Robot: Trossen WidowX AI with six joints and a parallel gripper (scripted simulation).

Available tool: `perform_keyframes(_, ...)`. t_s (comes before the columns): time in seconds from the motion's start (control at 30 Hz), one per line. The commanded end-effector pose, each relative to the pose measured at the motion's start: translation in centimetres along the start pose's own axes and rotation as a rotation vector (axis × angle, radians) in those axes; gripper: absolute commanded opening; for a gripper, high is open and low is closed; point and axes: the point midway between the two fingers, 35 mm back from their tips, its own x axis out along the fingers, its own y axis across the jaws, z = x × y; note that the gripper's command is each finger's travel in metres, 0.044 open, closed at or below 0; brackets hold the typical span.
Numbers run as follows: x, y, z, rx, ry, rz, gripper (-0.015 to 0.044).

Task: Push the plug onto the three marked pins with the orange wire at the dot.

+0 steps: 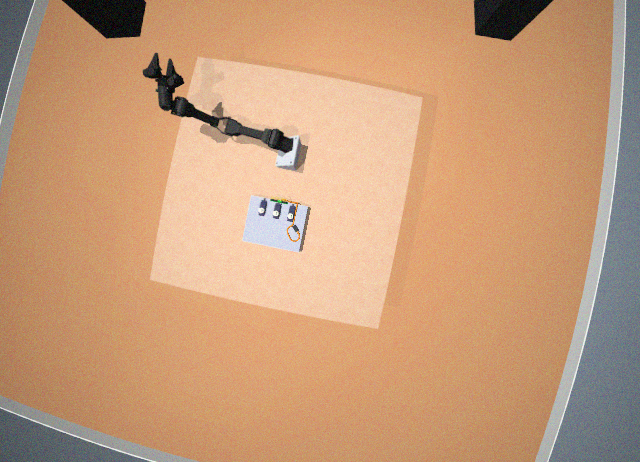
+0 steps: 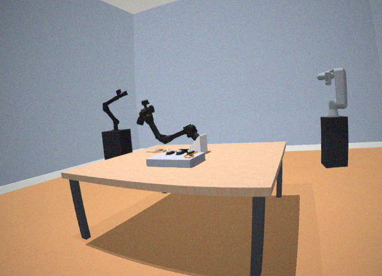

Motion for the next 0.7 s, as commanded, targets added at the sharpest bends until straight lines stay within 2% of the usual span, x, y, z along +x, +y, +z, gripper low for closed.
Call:
perform_keyframes(0.0, 0.0, 0.1, 0.0, 0.003, 0.0, 0.002, 0.0374)
perform_keyframes(0.33, 0.4, 1.2, 0.7, 0.056, -0.001, 0.039, 0.0115)
perform_keyframes(0.67, 0.9, 4.0, 2.5, 0.197, 0.01, 0.133, 0.0115)
